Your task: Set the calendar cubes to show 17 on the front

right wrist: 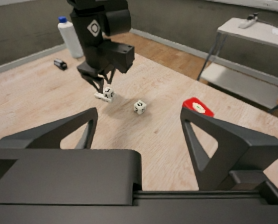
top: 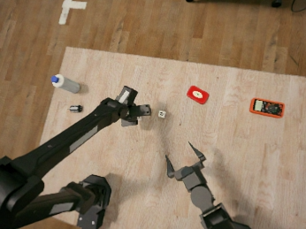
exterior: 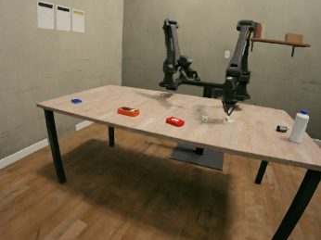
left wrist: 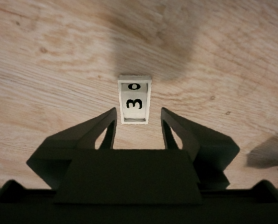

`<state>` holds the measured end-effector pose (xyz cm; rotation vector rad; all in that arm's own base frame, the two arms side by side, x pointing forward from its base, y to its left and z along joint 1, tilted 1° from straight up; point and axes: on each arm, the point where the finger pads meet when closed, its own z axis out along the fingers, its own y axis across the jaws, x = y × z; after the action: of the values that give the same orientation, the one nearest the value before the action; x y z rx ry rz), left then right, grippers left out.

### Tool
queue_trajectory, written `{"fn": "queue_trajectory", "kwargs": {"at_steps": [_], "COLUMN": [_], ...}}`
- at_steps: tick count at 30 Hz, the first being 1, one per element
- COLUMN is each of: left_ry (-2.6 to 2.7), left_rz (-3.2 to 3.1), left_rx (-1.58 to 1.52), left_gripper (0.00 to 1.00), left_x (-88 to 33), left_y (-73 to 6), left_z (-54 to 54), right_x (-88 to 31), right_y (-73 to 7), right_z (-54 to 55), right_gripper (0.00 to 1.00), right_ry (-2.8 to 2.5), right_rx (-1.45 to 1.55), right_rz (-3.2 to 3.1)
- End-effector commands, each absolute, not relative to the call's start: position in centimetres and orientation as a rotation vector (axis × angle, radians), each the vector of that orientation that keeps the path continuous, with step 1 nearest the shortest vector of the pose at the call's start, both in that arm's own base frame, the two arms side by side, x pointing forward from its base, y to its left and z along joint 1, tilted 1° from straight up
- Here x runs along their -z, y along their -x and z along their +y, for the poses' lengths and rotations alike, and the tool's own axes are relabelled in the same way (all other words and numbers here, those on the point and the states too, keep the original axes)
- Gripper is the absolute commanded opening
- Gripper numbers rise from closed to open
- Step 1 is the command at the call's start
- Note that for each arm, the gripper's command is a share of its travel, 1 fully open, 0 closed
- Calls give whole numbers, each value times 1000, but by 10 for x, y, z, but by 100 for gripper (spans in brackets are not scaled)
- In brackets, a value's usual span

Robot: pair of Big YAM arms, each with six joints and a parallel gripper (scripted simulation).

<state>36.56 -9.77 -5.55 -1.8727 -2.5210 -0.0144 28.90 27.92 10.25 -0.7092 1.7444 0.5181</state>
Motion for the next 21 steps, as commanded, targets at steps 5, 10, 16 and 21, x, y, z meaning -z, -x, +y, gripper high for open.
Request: {"fn": "queue_trajectory", "kwargs": {"at_steps": [5, 10, 16, 21], "left_ry": [1925, 1917, 1913, 1931], "left_rz": [-2518, -2509, -2506, -2533], "left_rx": [27, 19, 16, 37], "left_gripper": [53, 53, 53, 41], "left_x": [65, 72, 83, 71], "left_y": [-389, -380, -379, -385], "left_z": [-109, -106, -106, -107], "right_x": [-106, -106, -106, -106], "right_y": [-289, -289, -289, -289], "right_z": [282, 282, 282, 282], "right_gripper": [100, 100, 100, 100], "right_ry": [710, 710, 710, 710], "right_rx": [-524, -524, -524, -524], "right_rz": [1730, 1730, 1730, 1730]}}
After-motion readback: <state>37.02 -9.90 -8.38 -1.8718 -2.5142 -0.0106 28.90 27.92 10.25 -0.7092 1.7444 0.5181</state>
